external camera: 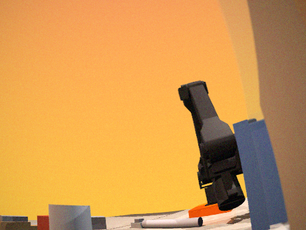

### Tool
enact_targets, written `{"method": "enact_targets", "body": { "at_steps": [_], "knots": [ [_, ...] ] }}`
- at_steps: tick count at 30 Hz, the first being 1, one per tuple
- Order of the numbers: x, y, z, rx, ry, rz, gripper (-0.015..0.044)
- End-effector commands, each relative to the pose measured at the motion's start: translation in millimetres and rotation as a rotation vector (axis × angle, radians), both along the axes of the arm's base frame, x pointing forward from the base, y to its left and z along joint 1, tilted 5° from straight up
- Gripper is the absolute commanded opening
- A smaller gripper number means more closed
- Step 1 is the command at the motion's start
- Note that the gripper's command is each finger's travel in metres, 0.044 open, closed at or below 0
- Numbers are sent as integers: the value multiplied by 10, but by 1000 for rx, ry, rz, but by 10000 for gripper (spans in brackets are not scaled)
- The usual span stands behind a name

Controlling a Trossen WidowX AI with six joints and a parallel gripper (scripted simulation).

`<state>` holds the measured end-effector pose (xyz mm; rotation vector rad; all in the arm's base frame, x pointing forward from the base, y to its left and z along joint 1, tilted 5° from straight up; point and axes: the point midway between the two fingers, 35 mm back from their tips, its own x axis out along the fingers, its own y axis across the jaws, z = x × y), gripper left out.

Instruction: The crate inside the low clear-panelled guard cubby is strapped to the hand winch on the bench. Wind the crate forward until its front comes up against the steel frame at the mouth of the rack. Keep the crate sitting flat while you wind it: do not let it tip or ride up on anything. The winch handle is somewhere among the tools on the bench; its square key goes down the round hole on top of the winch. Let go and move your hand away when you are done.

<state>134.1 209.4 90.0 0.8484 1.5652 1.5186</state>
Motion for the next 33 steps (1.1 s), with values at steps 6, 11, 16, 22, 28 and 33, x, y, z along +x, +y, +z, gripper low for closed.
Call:
{"method": "enact_targets", "body": {
  "at_steps": [6,11,16,22,28,33],
  "knots": [
    [29,10,-60,3,-9,0,240],
    [29,10,-60,3,-9,0,240],
    [66,-78,10,-14,-13,-14,240],
    [358,-580,78,-99,-74,-93,240],
    [468,-968,135,-165,-102,-145,240],
    [468,-968,135,-165,-102,-145,240]
  ]
}}
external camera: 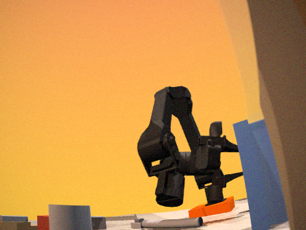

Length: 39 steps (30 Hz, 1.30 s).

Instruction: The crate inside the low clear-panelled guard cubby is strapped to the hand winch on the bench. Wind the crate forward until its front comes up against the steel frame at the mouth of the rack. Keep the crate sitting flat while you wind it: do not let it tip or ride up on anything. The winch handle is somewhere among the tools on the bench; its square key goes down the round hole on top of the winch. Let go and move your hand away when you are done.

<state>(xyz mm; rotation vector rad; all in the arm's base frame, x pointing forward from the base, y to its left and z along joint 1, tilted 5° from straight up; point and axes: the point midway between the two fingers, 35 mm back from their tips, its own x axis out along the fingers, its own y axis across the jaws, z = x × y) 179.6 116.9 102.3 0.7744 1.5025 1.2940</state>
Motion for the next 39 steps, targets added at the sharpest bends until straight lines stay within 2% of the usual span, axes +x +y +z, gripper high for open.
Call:
{"method": "enact_targets", "body": {
  "at_steps": [1,16,26,39],
  "knots": [
    [13,-42,12,-7,-11,0,240],
    [15,-40,46,-14,-15,-6,240],
    [-72,13,626,-104,-87,-136,240],
    [-58,2,589,-97,-106,-121,240]
  ]
}}
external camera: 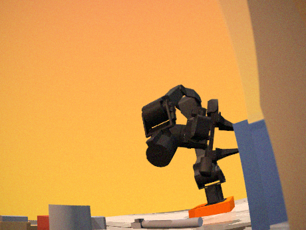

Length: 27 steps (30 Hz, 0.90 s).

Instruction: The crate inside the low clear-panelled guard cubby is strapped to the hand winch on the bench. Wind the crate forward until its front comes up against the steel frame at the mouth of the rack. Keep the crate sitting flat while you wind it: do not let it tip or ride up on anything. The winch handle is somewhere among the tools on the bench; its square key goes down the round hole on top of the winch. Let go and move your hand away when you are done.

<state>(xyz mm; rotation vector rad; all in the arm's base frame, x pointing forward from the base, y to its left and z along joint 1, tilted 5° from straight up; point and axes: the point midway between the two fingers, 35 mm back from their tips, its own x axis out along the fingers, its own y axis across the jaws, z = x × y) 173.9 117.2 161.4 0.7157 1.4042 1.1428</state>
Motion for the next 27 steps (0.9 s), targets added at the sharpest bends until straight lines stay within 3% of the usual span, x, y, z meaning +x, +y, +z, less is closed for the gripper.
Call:
{"method": "enact_targets", "body": {
  "at_steps": [1,8,10,16,27],
  "knots": [
    [0,-1,-1,1,-5,2,240],
    [0,-1,-1,1,-5,2,240],
    [-35,32,-22,-32,2,44,292],
    [-271,239,-178,-343,-5,361,440],
    [-370,632,-208,-907,-340,646,440]
  ]
}}
